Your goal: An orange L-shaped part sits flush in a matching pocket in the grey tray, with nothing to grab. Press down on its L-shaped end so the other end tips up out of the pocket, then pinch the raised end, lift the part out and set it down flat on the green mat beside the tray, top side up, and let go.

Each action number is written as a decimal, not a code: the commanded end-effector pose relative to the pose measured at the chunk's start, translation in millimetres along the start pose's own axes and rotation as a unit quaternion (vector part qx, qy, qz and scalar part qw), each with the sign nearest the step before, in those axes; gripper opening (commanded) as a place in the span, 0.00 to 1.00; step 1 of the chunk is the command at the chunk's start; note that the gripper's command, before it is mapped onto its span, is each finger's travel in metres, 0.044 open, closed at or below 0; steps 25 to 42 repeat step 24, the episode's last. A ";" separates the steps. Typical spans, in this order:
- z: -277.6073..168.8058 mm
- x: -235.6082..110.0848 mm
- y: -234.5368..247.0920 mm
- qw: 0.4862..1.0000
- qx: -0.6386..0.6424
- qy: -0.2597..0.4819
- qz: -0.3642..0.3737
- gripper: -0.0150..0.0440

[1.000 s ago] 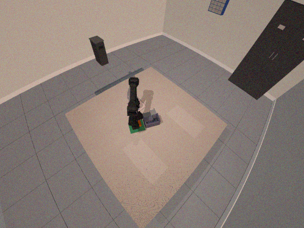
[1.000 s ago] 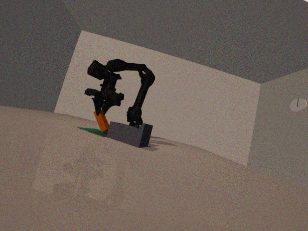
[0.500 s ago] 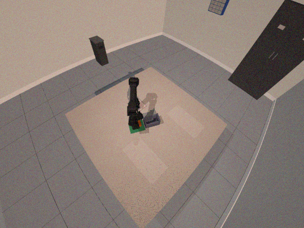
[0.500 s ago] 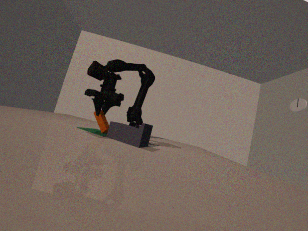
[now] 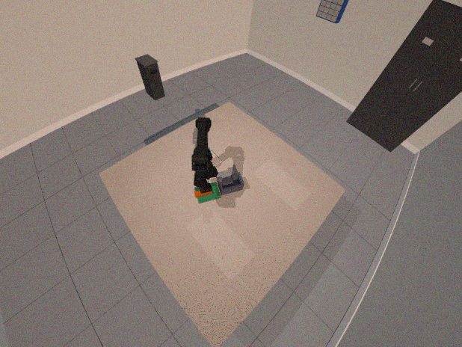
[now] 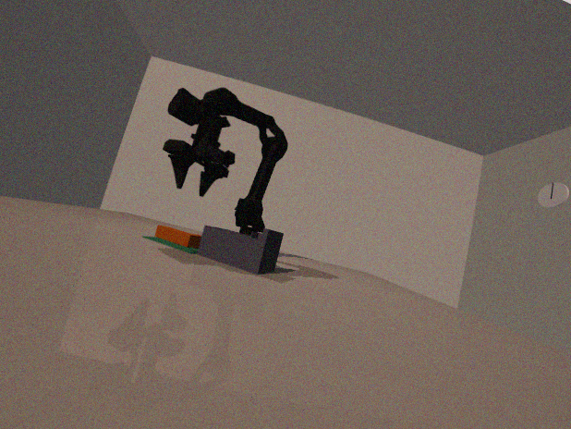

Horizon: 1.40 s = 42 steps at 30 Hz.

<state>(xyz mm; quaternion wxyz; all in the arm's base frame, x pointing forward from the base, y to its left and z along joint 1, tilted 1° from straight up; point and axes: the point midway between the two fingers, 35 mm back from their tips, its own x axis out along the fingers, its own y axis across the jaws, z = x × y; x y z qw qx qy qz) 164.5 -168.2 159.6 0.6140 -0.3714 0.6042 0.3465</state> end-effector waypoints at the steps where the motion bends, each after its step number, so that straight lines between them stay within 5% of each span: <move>1: 1.3 -28.4 3.0 1.000 -0.002 -0.001 -0.002 0.93; 42: 0.2 -24.2 0.7 1.000 0.000 0.003 -0.009 0.93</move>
